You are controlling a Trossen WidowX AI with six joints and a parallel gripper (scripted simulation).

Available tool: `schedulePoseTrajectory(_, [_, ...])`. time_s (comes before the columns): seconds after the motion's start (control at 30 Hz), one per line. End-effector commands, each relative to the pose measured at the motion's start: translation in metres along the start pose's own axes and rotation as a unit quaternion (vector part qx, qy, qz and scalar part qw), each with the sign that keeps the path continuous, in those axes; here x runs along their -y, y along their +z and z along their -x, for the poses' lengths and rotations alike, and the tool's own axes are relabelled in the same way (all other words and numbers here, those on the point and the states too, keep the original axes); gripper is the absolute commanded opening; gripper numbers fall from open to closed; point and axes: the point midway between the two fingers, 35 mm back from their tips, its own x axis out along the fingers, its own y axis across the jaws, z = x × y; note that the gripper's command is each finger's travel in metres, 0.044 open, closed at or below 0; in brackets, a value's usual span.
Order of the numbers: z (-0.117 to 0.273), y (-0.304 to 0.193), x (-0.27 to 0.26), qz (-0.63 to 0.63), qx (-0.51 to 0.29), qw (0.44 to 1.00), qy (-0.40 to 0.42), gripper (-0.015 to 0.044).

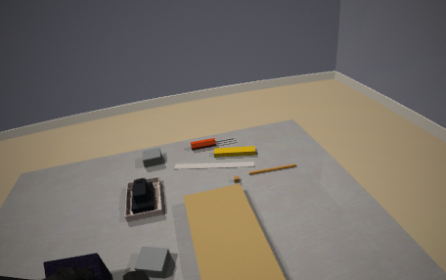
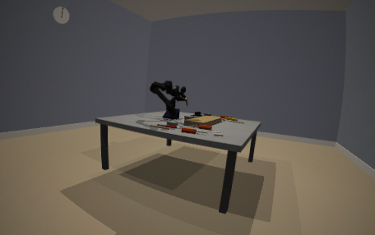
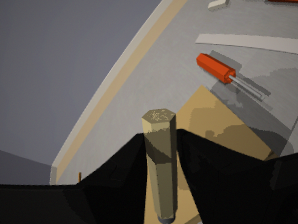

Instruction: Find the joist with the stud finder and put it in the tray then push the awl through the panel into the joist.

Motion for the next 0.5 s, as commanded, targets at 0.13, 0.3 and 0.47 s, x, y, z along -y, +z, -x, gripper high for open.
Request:
schedulePoseTrajectory(0.13, [0.008, 0.014, -0.009, 0.149, 0.058, 0.987, 0.027, 0.0000])
schedulePoseTrajectory(0.3, [0.012, 0.020, -0.015, 0.240, 0.093, 0.966, 0.034, 0.0000])
schedulePoseTrajectory(0.47, [0.018, 0.027, -0.020, 0.331, 0.129, 0.934, 0.035, 0.0000])
